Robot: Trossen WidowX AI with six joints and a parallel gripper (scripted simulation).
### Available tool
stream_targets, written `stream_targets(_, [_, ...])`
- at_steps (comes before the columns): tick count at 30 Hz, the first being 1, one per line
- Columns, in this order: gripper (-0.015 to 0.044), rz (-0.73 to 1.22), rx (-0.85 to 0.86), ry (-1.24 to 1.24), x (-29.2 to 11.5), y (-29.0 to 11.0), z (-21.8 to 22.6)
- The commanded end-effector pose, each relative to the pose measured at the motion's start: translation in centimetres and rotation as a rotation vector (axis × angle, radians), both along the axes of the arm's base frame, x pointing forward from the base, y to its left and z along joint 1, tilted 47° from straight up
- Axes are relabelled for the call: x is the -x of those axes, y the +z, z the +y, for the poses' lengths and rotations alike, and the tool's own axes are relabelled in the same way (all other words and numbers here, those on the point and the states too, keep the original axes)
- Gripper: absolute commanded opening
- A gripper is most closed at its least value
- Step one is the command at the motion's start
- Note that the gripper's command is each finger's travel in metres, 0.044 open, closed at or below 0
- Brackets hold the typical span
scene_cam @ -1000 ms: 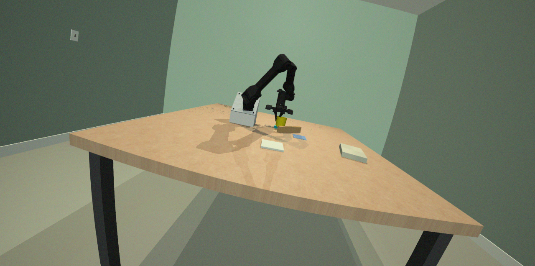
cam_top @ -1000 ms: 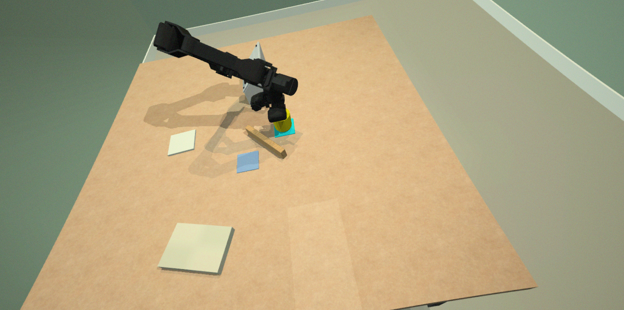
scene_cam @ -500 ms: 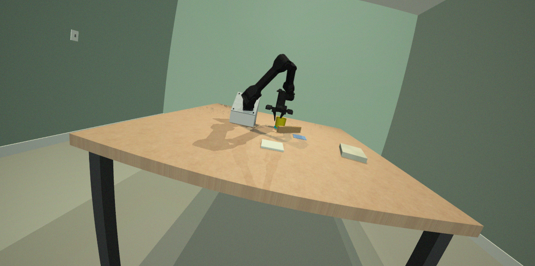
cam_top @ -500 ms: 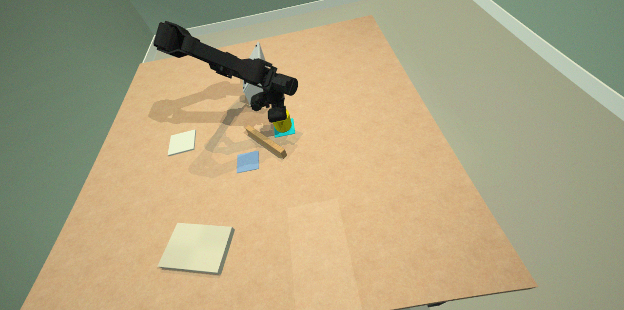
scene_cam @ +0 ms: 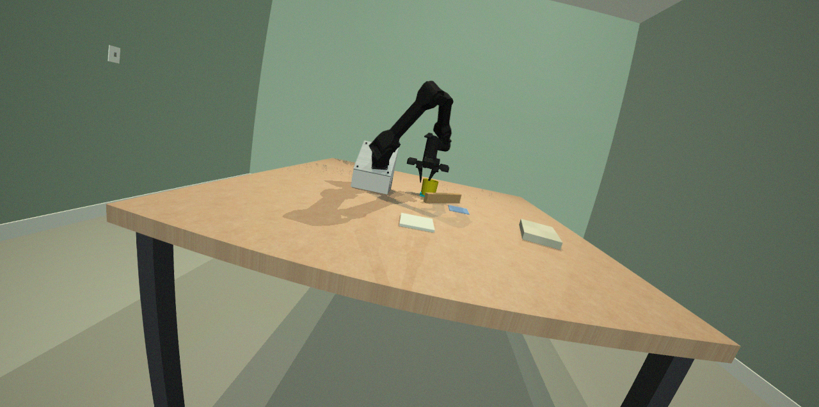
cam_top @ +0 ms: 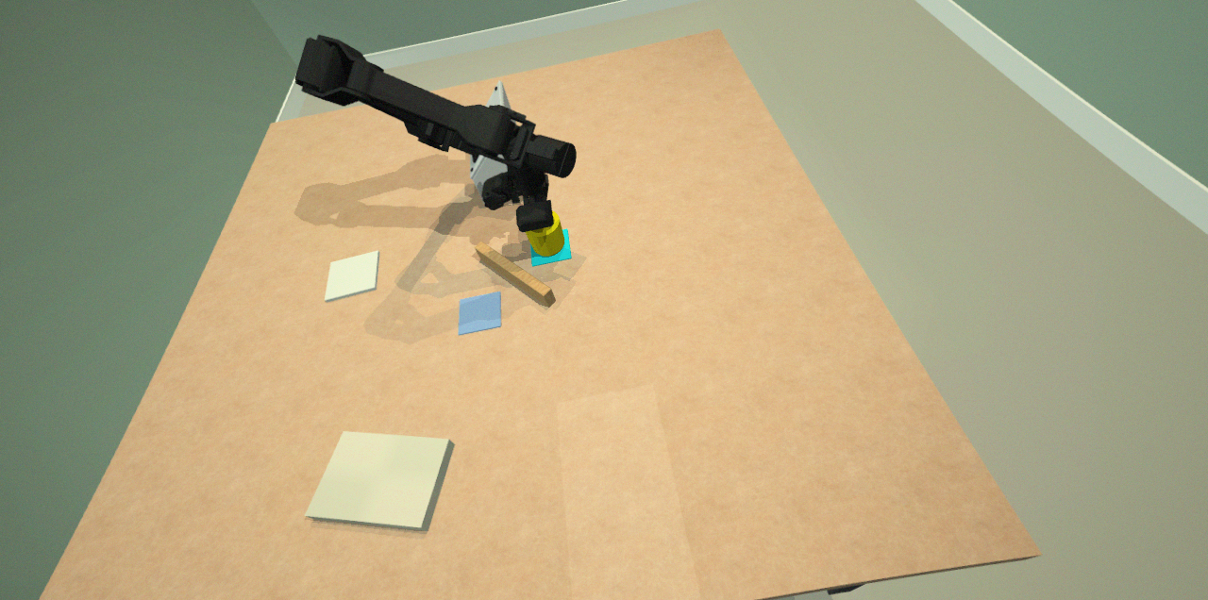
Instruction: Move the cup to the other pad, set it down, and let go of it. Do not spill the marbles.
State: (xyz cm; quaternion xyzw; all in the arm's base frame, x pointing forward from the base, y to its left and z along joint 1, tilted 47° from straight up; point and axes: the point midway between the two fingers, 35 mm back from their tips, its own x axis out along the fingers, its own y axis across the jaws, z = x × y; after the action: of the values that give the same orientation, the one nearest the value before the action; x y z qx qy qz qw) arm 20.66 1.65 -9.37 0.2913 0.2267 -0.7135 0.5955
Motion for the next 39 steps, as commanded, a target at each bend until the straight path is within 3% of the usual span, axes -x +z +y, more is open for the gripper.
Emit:
stream_targets(1, [0.0147,-0.009,-0.007,-0.003,-0.3,0.4,0.6])
stream_targets(22, [0.0147,-0.007,-0.005,0.002,-0.3,2.9,2.8])
stream_targets(33, [0.0435,-0.001,0.0,0.006,-0.3,2.9,2.8])
stream_targets(39, [0.044,-0.003,-0.004,0.005,-0.7,4.6,4.6])
